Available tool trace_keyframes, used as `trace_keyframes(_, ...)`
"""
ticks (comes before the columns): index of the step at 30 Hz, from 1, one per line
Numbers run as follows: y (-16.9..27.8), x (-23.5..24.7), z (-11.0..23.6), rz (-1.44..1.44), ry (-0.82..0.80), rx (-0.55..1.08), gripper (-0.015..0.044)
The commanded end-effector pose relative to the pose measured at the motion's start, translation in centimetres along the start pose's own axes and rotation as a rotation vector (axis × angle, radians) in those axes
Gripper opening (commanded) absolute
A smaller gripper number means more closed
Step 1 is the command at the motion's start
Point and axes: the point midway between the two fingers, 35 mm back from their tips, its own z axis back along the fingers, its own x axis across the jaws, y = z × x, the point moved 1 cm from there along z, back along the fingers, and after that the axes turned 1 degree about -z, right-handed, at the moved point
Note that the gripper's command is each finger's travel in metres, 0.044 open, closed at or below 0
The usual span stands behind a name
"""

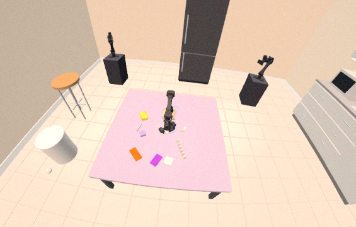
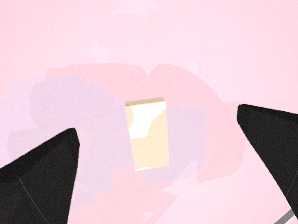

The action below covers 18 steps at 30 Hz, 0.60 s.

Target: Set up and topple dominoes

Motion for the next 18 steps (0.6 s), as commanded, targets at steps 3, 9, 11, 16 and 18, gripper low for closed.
trace_keyframes(3,0.3,0.5,-2.0,-0.003,-0.005,0.012,0.0440)
trace_keyframes(9,0.3,0.5,-2.8,-0.003,-0.005,0.012,0.0440)
trace_keyframes(11,0.3,0.5,-3.1,-0.003,-0.005,0.012,0.0440)
trace_keyframes(16,0.4,0.6,-3.5,-0.003,-0.005,0.012,0.0440)
trace_keyframes(18,0.4,0.6,-3.5,-0.003,-0.005,0.012,0.0440)
